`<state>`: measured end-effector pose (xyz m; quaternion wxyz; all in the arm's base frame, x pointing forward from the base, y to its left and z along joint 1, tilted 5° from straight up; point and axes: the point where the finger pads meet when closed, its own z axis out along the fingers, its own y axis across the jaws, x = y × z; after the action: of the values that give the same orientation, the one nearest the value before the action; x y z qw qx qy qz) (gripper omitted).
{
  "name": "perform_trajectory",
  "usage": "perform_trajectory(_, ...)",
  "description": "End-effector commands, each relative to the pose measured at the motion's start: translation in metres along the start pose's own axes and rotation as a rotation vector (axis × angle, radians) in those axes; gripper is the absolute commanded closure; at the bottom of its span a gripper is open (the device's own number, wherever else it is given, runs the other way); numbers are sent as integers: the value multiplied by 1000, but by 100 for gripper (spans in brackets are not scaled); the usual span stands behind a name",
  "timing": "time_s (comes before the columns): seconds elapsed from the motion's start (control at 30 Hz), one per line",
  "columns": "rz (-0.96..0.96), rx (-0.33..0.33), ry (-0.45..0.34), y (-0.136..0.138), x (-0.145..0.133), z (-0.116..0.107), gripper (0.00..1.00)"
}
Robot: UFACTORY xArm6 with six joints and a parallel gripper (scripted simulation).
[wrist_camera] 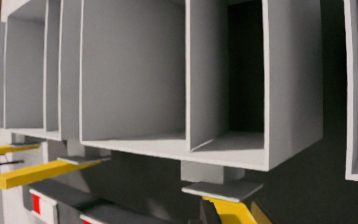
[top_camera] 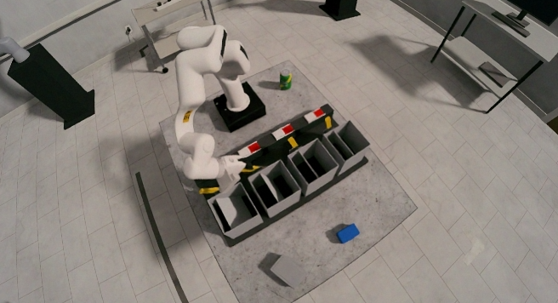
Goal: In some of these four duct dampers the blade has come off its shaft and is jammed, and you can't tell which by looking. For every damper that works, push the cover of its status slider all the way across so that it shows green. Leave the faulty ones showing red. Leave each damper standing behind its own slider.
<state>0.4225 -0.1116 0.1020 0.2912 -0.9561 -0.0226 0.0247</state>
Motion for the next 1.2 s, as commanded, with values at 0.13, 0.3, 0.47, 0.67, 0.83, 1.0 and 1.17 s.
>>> perform_trajectory(0.13, -2, -2, 3, 0, 1, -2, 65)
perform_trajectory(0.3, -2, -2, 3, 0, 1, -2, 61)
perform_trajectory(0.47, -2, -2, 3, 0, 1, -2, 61)
perform_trajectory(0.67, -2, -2, 3, 0, 1, -3, 61)
perform_trajectory(0.83, -2, -2, 3, 0, 1, -10, 61)
perform_trajectory(1.0, -2, -2, 3, 0, 1, -18, 61)
perform_trajectory(1.17, -2, -2, 3, 0, 1, -37, 61)
